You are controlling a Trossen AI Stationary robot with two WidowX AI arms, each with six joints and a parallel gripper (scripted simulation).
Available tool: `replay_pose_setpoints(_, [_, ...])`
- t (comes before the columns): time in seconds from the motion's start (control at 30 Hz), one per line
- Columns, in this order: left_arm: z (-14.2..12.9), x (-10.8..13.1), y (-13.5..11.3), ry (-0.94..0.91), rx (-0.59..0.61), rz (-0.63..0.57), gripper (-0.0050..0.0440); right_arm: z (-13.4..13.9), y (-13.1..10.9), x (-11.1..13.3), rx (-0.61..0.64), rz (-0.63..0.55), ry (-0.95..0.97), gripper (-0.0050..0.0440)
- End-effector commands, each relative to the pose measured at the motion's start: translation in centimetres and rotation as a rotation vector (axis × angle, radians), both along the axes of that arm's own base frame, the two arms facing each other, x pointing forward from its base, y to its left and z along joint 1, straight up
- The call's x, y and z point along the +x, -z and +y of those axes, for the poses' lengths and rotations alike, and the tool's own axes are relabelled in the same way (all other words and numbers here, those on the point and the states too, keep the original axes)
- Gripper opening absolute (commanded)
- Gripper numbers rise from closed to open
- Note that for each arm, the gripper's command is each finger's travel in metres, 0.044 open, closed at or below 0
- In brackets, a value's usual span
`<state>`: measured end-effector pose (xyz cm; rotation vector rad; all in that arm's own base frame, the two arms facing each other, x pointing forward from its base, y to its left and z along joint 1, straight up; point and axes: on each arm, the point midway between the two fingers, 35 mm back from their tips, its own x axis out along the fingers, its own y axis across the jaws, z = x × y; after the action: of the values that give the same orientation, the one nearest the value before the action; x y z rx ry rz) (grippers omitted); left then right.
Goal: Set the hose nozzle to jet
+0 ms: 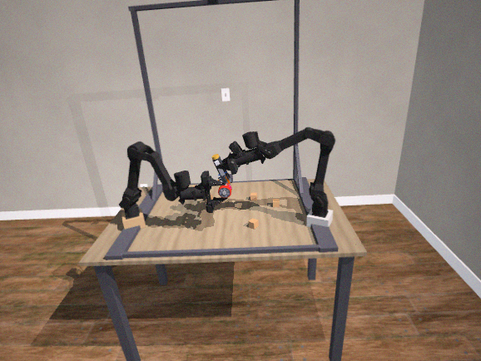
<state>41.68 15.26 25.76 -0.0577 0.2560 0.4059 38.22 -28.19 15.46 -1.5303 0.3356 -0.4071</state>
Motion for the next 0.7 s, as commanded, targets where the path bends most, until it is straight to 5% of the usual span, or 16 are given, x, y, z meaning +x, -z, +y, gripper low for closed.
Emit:
replay_pose_setpoints(0.0, [-0.03,0.05,-1.83,0.005,0.02,-0.04,0.017,-0.22,-1.01,0.18,-0.018,-0.017,0.005,0.0])
replay_pose_setpoints(0.47, [-0.03,0.05,-1.82,0.005,0.02,-0.04,0.017,-0.22,-1.01,0.18,-0.018,-0.017,0.005,0.0])
replay_pose_setpoints(0.67, [-0.03,0.05,-1.82,0.005,0.02,-0.04,0.017,-0.26,-1.4,0.2,0.027,0.072,0.002,0.0])
